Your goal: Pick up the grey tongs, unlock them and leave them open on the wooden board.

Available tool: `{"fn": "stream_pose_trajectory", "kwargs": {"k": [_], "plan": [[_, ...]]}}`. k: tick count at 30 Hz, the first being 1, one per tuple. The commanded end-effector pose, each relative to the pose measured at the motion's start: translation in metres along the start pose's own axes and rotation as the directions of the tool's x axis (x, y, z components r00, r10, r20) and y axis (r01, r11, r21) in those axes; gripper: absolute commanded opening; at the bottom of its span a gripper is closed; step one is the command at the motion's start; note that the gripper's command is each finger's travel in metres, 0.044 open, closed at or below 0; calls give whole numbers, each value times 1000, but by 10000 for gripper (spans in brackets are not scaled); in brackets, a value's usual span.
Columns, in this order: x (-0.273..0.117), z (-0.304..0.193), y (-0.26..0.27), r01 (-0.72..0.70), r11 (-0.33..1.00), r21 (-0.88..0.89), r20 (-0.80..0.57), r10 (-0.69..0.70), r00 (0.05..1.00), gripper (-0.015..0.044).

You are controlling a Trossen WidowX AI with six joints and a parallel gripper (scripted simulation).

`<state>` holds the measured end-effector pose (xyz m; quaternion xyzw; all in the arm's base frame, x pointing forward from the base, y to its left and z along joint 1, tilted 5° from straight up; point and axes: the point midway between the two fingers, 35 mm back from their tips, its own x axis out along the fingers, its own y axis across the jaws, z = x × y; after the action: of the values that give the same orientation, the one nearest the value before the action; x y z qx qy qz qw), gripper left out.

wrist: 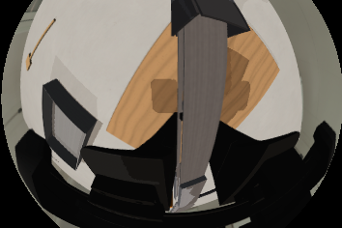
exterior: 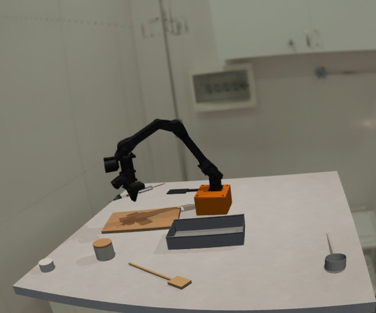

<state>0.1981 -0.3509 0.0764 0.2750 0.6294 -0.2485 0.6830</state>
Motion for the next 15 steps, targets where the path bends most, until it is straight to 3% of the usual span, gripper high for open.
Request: {"fn": "stream_pose_trajectory", "kwargs": {"k": [1, 15], "plan": [[-2, -7, -26, -2, 998, 55, 3, 2, 1000, -150], [-1, -13, -51, -3, 993, 119, 50, -2, 999, -150]]}}
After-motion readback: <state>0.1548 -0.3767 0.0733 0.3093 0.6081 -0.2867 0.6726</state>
